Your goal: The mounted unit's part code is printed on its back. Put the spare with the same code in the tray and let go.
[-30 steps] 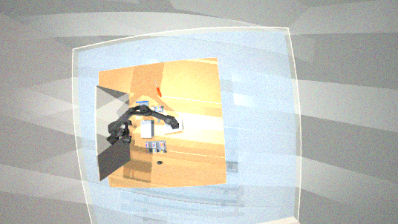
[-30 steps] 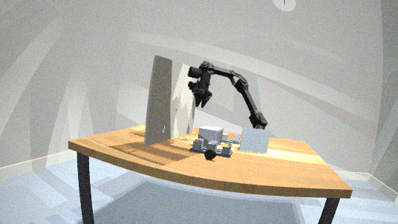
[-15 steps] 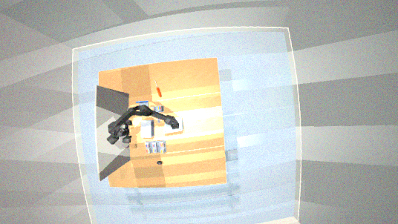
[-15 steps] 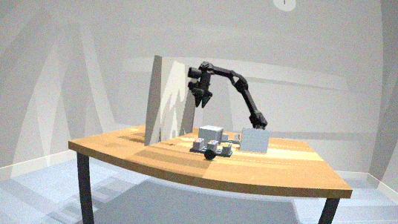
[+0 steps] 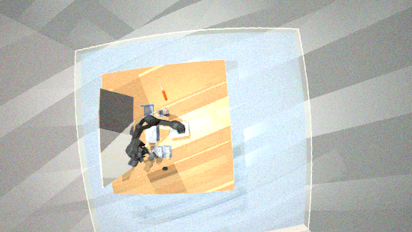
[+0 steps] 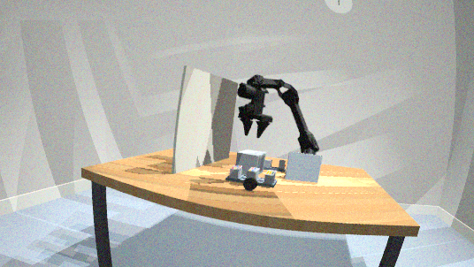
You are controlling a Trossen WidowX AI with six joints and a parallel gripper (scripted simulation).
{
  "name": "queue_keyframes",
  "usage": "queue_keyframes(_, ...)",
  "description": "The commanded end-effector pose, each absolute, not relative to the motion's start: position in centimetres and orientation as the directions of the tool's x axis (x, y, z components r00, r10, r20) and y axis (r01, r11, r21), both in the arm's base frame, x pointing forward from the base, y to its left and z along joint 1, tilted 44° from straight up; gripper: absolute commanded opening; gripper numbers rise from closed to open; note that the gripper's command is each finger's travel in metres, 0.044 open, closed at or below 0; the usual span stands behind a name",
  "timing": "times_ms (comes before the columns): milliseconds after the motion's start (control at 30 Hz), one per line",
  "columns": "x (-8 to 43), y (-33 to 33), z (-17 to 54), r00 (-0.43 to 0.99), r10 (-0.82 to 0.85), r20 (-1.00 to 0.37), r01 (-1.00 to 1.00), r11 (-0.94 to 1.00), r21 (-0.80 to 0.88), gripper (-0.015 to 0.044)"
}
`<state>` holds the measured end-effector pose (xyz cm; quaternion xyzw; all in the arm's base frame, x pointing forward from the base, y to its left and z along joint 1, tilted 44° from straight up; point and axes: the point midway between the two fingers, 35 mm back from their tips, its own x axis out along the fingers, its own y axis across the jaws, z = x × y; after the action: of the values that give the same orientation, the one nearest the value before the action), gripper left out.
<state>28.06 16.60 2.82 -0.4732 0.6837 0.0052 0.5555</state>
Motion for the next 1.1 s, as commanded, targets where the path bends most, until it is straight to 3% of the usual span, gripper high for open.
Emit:
queue_keyframes(0,22.6,17.8,-1.5,0.04,-0.657,-0.753,-0.913,0.283,-0.294,0.044)
queue_keyframes(200,17.6,17.6,-4.6,0.028,-0.682,-0.731,-0.999,0.003,-0.041,0.044)
queue_keyframes(533,17.6,17.6,-4.6,0.028,-0.682,-0.731,-0.999,0.003,-0.041,0.044)
queue_keyframes(733,17.1,15.5,-7.8,0.028,-0.682,-0.731,-0.999,0.003,-0.041,0.03)
queue_keyframes(1067,17.1,15.2,-8.0,0.028,-0.682,-0.731,-0.999,0.003,-0.041,0.03)
